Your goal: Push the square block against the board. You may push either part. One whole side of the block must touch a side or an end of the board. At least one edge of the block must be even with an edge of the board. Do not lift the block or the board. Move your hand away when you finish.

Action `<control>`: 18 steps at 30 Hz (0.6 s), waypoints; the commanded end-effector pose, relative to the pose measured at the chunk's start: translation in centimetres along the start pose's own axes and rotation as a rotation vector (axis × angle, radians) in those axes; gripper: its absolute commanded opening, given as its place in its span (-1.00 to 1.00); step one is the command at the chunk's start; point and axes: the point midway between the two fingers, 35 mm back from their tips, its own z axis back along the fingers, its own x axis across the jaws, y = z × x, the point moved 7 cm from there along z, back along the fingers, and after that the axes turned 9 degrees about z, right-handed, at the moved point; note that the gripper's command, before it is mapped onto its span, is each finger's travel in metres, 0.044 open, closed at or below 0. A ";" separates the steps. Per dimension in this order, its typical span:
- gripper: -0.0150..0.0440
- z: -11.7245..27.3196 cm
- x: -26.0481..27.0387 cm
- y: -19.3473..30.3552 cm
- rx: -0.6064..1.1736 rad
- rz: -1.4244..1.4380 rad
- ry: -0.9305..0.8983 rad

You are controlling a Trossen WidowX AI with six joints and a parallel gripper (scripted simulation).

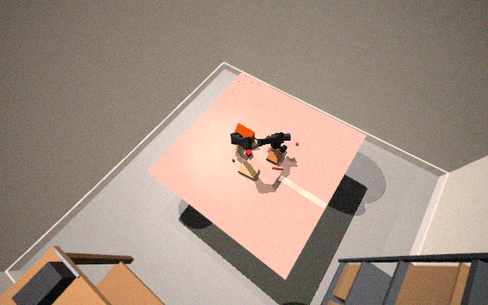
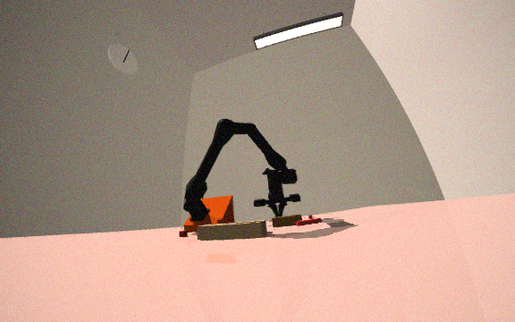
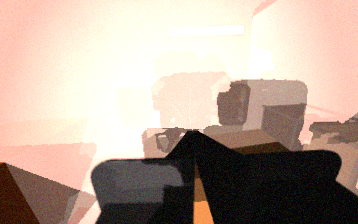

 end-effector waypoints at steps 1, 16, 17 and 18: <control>-0.49 0.0 -0.2 -0.7 -0.001 -0.006 -0.001; -0.49 -0.1 -0.6 -3.1 -0.001 -0.007 -0.001; -0.49 -0.1 -0.7 -3.3 -0.001 -0.007 -0.001; -0.49 -0.1 -0.7 -3.4 0.000 -0.008 -0.001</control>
